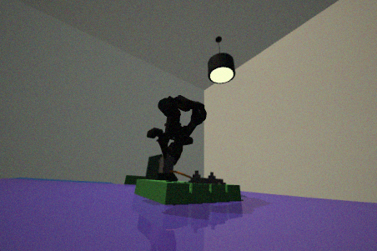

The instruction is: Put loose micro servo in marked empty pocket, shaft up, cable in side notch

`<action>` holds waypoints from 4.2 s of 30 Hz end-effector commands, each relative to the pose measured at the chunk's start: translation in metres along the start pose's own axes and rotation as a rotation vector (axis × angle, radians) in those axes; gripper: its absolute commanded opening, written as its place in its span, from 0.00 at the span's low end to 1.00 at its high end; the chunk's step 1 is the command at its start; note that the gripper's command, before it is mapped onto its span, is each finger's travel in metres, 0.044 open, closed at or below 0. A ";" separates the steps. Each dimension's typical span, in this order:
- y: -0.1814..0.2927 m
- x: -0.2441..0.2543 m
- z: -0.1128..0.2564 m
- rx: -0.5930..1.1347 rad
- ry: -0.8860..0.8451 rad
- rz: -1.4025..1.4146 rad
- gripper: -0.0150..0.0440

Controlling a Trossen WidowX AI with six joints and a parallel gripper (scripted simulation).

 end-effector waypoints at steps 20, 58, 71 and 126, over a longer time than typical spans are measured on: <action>-0.093 0.003 0.004 -0.013 0.002 -0.001 0.25; -0.105 0.004 -0.019 -0.013 0.001 -0.014 0.25; -0.105 0.004 -0.030 -0.013 0.000 -0.014 0.25; -0.105 0.004 -0.065 -0.014 -0.002 -0.014 0.48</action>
Point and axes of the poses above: the point midway between the two fingers, 35 mm back from their tips, its own z axis back along the fingers, its own x axis across the jaws, y = z × x, the point moved 5 cm from there along z, back along the fingers, and after that the axes turned 2 degrees about -z, right-handed, at the moved point
